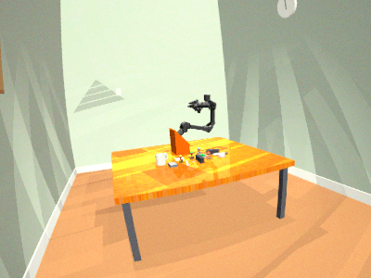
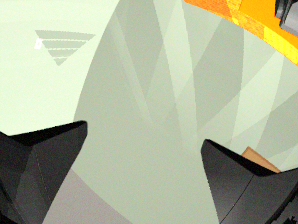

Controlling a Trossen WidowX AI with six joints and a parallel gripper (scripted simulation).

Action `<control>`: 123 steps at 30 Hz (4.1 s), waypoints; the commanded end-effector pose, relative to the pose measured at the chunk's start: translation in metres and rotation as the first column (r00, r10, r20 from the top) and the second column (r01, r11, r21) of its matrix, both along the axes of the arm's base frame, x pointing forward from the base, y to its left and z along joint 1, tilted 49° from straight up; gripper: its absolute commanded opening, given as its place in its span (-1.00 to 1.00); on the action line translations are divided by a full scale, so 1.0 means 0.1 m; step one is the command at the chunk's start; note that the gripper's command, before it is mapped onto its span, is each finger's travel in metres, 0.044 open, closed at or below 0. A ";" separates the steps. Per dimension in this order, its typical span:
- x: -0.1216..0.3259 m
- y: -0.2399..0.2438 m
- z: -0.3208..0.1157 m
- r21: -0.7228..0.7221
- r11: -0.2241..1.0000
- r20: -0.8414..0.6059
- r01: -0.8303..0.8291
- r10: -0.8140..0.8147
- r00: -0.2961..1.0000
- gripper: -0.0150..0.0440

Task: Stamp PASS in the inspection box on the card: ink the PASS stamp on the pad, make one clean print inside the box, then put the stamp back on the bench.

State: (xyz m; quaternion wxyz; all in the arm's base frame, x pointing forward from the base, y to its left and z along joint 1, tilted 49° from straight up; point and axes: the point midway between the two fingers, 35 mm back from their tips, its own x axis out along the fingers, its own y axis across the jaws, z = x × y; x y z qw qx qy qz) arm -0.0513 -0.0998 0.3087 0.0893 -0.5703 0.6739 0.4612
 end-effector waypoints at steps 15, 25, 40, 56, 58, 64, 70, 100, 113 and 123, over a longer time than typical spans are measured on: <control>1.76 -0.74 -0.80 0.575 0.082 -0.038 -0.814 0.997 0.073 0.24; 2.75 -0.38 -1.48 0.606 -0.643 0.131 -0.469 0.662 -0.738 0.24; 3.46 0.72 -2.47 0.416 -0.801 0.011 0.430 -0.469 -0.883 0.24; 3.39 1.78 -3.18 0.410 -0.453 -0.426 0.792 -0.862 -0.273 0.24; 3.39 1.78 -3.18 0.410 -0.453 -0.426 0.792 -0.862 -0.273 0.24; 3.37 1.81 -3.14 0.409 -0.453 -0.426 0.792 -0.862 -0.273 0.24; 3.37 1.86 -3.19 0.410 -0.453 -0.425 0.791 -0.863 -0.274 0.24; 3.34 2.23 -3.52 0.410 -0.454 -0.426 0.791 -0.862 -0.274 0.24; 3.30 2.37 -3.63 0.407 -0.455 -0.429 0.792 -0.861 -0.274 0.24; 3.32 2.36 -3.62 0.414 -0.452 -0.427 0.790 -0.863 -0.269 0.06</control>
